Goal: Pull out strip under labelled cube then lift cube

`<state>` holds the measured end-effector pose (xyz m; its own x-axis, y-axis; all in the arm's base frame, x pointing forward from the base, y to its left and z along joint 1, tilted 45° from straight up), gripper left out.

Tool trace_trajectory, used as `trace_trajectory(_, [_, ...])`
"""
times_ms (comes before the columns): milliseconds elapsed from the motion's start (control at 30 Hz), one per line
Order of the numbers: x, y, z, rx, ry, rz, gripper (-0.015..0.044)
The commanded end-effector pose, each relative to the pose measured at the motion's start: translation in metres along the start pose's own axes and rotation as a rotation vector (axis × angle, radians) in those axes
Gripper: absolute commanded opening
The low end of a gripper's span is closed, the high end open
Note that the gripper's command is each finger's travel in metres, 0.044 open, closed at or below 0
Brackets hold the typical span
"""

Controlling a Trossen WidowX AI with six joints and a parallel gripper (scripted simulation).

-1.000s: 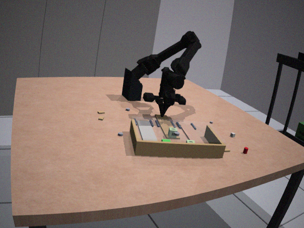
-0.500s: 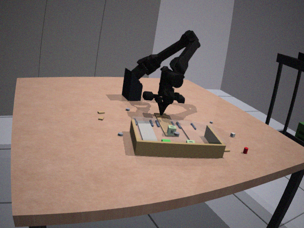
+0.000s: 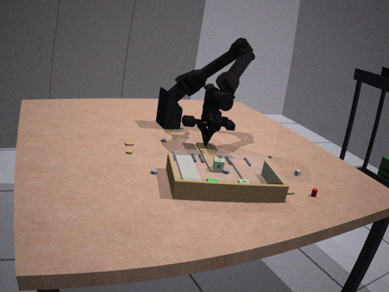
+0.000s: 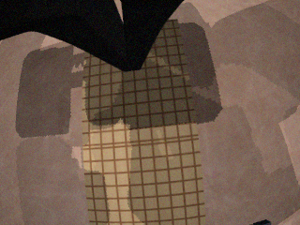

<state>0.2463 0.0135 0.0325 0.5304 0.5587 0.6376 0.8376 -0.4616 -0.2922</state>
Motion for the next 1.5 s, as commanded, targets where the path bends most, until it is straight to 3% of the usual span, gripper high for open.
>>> trace_trajectory(0, [-0.004, -0.013, 0.004, 0.031, -0.006, 0.014, 0.0])
trace_trajectory(1467, [-0.01, -0.041, 0.004, 0.032, -0.006, 0.016, 0.0])
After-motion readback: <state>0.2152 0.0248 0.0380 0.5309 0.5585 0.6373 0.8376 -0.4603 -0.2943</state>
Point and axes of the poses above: the point midway between the two fingers, 35 mm back from their tips, its own z axis out along the fingers, its own x axis across the jaws, y = z × x, the point moved 7 cm from there along -z, back along the fingers, and after that the axes turned 13 degrees about z, right-handed, at the moved point
